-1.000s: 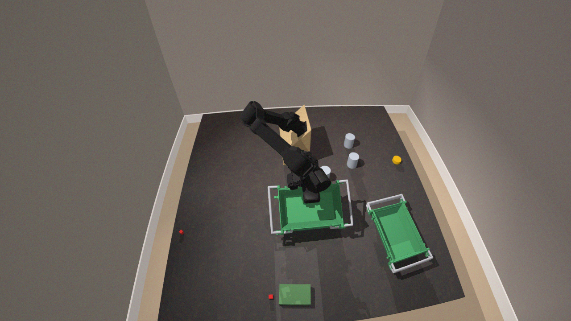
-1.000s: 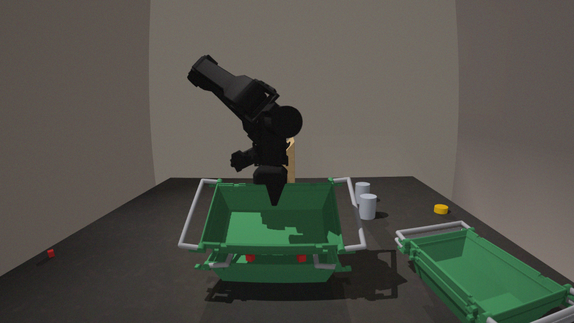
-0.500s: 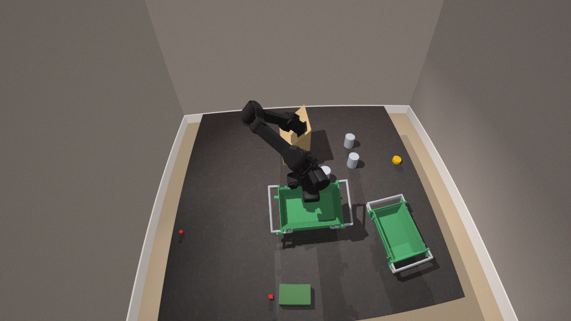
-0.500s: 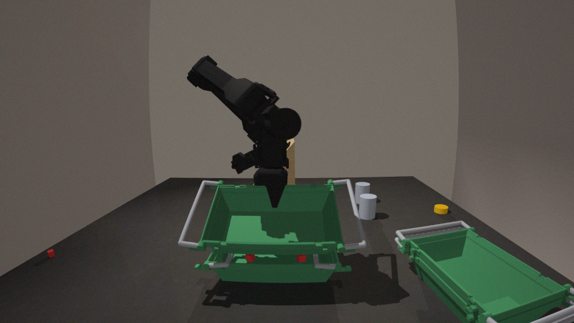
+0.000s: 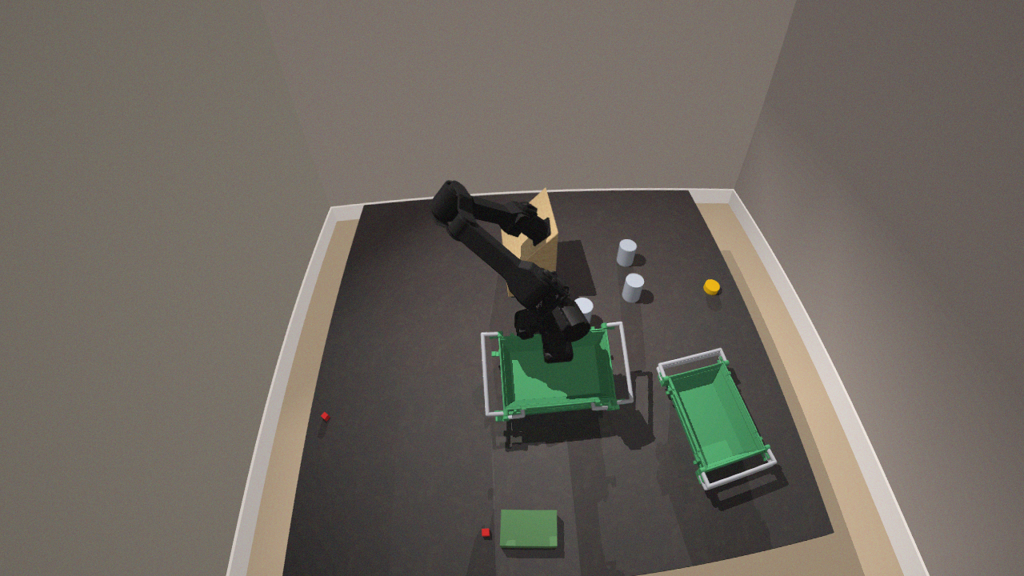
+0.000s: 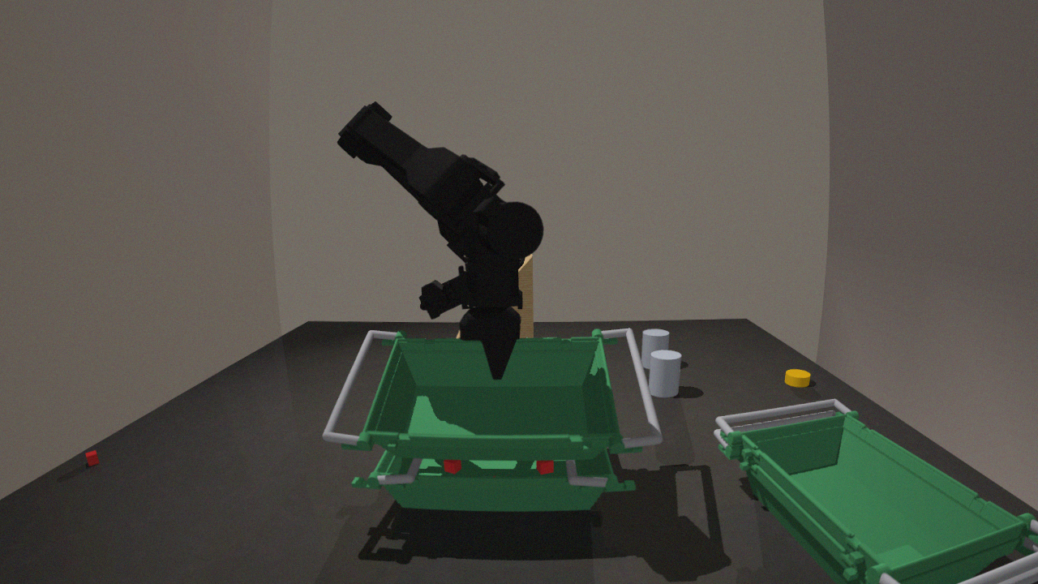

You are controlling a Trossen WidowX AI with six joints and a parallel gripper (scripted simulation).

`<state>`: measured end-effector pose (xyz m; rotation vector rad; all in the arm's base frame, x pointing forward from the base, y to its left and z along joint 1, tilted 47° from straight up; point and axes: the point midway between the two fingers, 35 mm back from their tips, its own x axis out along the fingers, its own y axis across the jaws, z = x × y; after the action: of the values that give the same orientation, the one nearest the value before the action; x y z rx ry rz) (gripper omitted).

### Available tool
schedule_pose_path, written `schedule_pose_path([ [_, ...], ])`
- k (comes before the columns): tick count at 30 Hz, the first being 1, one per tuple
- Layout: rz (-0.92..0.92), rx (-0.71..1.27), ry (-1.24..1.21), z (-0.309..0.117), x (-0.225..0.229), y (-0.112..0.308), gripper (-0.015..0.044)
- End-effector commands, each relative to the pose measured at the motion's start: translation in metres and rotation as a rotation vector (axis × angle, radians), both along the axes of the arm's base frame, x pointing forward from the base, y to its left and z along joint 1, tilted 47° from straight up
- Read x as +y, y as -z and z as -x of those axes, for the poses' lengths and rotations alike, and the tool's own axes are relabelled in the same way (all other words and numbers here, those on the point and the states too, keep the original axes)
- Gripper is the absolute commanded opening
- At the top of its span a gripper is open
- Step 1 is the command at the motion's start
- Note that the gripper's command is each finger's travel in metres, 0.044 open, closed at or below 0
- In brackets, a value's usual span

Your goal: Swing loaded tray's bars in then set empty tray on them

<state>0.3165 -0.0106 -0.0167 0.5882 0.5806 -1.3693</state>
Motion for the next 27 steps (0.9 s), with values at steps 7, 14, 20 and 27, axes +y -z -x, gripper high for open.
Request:
schedule_pose_path([
  [7, 0.005, 0.010, 0.008, 0.0053, -0.0085, 0.0056, 0.0000],
  [14, 0.005, 0.010, 0.008, 0.0060, -0.0098, 0.0068, 0.0000],
  [20, 0.005, 0.010, 0.008, 0.0060, -0.0098, 0.0068, 0.0000],
  [27, 0.005, 0.010, 0.008, 0.0060, -0.0098, 0.0068, 0.0000],
])
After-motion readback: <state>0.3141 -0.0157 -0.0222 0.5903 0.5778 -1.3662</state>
